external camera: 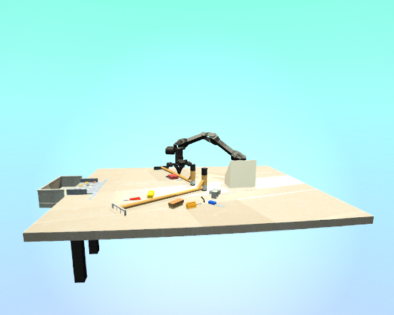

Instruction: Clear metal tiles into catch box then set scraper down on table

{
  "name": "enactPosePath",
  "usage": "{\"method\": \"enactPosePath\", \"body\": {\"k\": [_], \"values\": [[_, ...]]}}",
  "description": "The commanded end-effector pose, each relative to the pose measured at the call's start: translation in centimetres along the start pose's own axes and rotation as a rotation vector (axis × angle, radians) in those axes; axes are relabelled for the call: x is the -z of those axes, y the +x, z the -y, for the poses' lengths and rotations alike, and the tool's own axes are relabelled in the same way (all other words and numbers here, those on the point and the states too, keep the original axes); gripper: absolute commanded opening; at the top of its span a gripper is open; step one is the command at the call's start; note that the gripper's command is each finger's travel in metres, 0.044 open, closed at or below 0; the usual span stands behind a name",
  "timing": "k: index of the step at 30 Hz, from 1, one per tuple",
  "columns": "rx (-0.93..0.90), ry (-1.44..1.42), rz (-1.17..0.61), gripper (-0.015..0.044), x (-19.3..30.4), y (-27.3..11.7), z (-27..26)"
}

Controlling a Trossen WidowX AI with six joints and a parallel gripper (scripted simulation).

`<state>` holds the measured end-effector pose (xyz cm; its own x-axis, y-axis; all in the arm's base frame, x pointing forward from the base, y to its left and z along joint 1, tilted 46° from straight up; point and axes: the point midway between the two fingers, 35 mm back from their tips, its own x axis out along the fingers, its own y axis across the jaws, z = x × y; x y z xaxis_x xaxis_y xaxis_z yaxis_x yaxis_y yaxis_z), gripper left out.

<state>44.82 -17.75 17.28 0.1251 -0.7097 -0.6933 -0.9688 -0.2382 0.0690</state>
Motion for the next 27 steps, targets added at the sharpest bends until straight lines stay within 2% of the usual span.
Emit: {"method": "enactPosePath", "body": {"k": [1, 19, 27], "values": [[-0.003, 0.006, 0.0, 0.0, -0.1, 0.4, 0.6], [-0.003, 0.006, -0.001, 0.0, -0.5, 0.4, 2.3], [0.002, 0.003, 0.0, 0.0, -0.3, -2.4, 1.9]]}}
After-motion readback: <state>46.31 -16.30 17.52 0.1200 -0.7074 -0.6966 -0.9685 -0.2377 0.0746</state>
